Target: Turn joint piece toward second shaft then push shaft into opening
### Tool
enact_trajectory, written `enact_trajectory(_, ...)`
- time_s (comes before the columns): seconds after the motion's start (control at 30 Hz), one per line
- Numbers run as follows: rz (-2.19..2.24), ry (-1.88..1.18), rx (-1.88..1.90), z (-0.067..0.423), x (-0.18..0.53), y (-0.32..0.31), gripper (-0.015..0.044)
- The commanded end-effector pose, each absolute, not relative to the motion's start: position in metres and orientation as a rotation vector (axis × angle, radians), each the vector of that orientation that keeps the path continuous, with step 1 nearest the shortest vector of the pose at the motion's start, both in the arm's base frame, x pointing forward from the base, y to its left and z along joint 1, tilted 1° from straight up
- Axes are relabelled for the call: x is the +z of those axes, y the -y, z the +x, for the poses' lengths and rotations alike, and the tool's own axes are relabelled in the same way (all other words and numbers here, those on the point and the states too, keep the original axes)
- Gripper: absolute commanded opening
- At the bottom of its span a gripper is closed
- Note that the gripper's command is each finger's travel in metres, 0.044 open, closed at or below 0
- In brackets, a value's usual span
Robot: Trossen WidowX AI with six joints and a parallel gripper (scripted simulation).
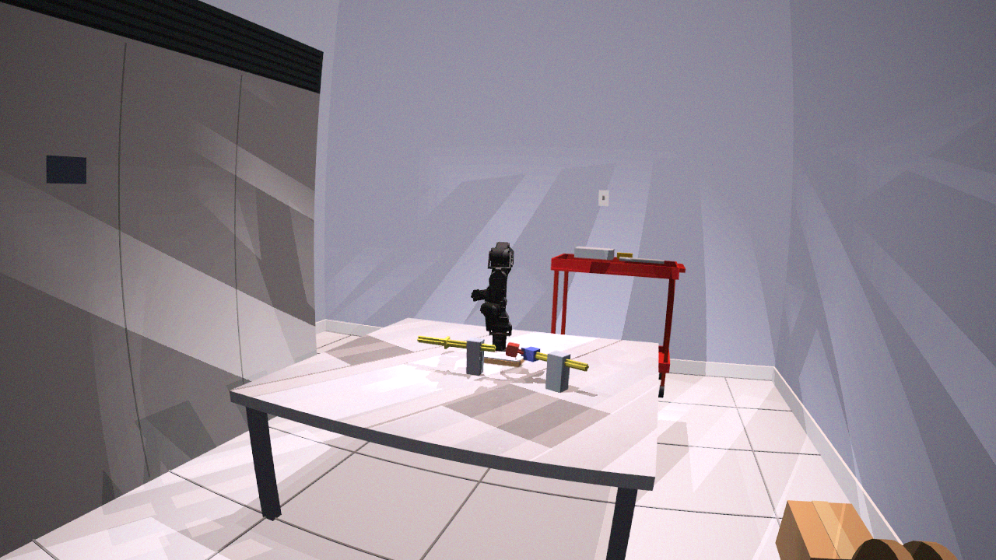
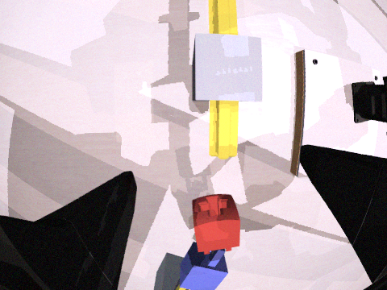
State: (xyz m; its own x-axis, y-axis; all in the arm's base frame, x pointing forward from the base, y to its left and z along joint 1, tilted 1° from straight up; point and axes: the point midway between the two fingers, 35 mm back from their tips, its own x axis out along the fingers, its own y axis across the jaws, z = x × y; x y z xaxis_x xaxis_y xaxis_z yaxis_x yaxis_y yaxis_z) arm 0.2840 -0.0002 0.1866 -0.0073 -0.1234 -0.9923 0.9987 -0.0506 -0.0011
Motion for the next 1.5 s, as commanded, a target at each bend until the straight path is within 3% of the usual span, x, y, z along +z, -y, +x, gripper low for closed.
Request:
enact_trajectory(0.0,1.160,-1.082,-1.316,0.285,0.181,0.001,0.0440)
enact_trajectory(0.77,1.155,-1.085,-1.315,0.285,0.107,-0.001,0.0440)
enact_trajectory(1.47,1.160,-1.090,-1.312,0.288,0.106,-0.070,0.0440)
